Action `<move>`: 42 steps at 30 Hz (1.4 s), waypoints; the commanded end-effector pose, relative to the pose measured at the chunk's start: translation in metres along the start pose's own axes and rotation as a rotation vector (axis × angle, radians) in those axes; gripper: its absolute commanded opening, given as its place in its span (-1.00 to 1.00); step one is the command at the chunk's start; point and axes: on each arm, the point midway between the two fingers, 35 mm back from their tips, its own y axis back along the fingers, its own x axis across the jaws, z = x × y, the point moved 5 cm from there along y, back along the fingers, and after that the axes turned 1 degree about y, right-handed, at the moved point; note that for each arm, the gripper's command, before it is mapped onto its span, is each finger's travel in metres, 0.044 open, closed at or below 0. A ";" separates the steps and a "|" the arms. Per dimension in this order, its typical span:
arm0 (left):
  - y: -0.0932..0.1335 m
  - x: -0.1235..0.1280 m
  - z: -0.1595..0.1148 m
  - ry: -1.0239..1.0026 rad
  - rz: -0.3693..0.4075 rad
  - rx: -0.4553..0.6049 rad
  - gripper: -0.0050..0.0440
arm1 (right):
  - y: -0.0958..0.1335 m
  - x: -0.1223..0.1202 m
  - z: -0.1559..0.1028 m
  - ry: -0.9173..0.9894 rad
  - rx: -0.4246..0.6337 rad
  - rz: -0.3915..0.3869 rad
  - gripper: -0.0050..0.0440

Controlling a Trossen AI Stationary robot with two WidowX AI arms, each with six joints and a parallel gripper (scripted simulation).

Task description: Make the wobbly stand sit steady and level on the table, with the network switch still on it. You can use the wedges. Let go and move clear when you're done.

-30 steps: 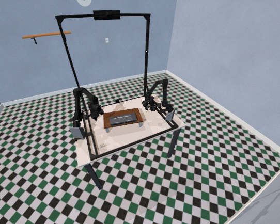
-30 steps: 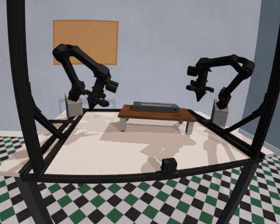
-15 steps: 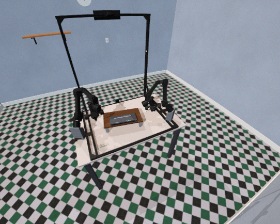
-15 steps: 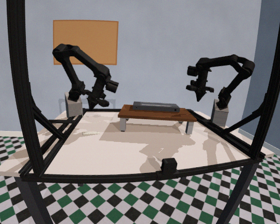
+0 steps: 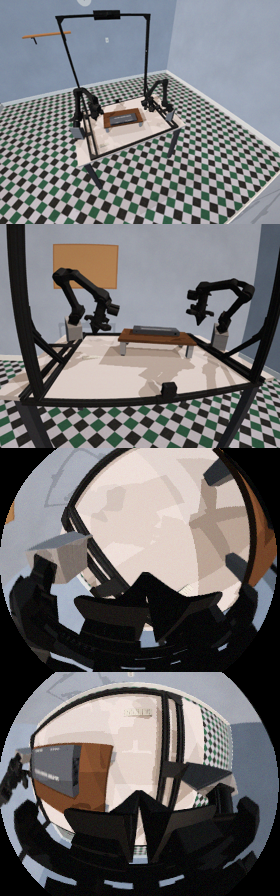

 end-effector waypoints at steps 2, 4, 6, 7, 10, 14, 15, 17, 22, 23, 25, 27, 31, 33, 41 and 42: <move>0.000 -0.001 0.002 -0.017 -0.007 -0.011 -0.80 | 0.000 0.000 0.000 0.000 0.000 0.000 -0.80; 0.000 -0.005 0.005 -0.056 -0.021 -0.037 -0.80 | 0.000 0.000 0.000 0.000 0.000 0.000 -0.80; 0.001 -0.008 0.009 -0.094 -0.036 -0.064 -0.80 | 0.000 0.000 0.000 0.000 0.000 0.000 -0.80; 0.001 -0.009 0.010 -0.113 -0.043 -0.077 -0.80 | 0.000 0.000 0.000 0.000 0.000 0.000 -0.80; 0.002 -0.014 0.015 -0.170 -0.063 -0.118 -0.80 | 0.000 0.000 0.000 0.000 0.000 0.000 -0.80; 0.002 -0.018 0.019 -0.207 -0.077 -0.145 -0.80 | 0.000 0.000 0.000 0.000 0.000 0.000 -0.80; 0.002 -0.018 0.019 -0.207 -0.077 -0.145 -0.80 | 0.000 0.000 0.000 0.000 0.000 0.000 -0.80; 0.002 -0.018 0.019 -0.207 -0.077 -0.145 -0.80 | 0.000 0.000 0.000 0.000 0.000 0.000 -0.80; 0.006 -0.028 0.027 -0.300 -0.111 -0.220 -0.80 | 0.000 0.000 0.000 0.000 0.000 0.000 -0.80; 0.007 -0.030 0.029 -0.328 -0.120 -0.243 -0.80 | 0.000 0.000 0.000 0.000 0.000 0.000 -0.80; 0.009 -0.036 0.034 -0.383 -0.138 -0.289 -0.80 | 0.000 0.000 0.000 0.000 0.000 0.000 -0.80; 0.012 -0.042 0.038 -0.437 -0.154 -0.336 -0.80 | 0.000 0.000 0.000 0.000 0.000 0.000 -0.80; 0.015 -0.047 0.042 -0.490 -0.170 -0.385 -0.80 | 0.000 0.000 0.000 0.000 0.000 0.000 -0.80; 0.015 -0.047 0.042 -0.490 -0.170 -0.385 -0.80 | 0.000 0.000 0.000 0.000 0.000 0.000 -0.80; 0.032 -0.072 0.056 -0.692 -0.224 -0.596 -0.80 | 0.000 0.000 0.000 0.000 0.000 0.000 -0.80; 0.035 -0.076 0.059 -0.727 -0.232 -0.637 -0.80 | 0.000 0.000 0.000 0.000 0.000 0.000 -0.80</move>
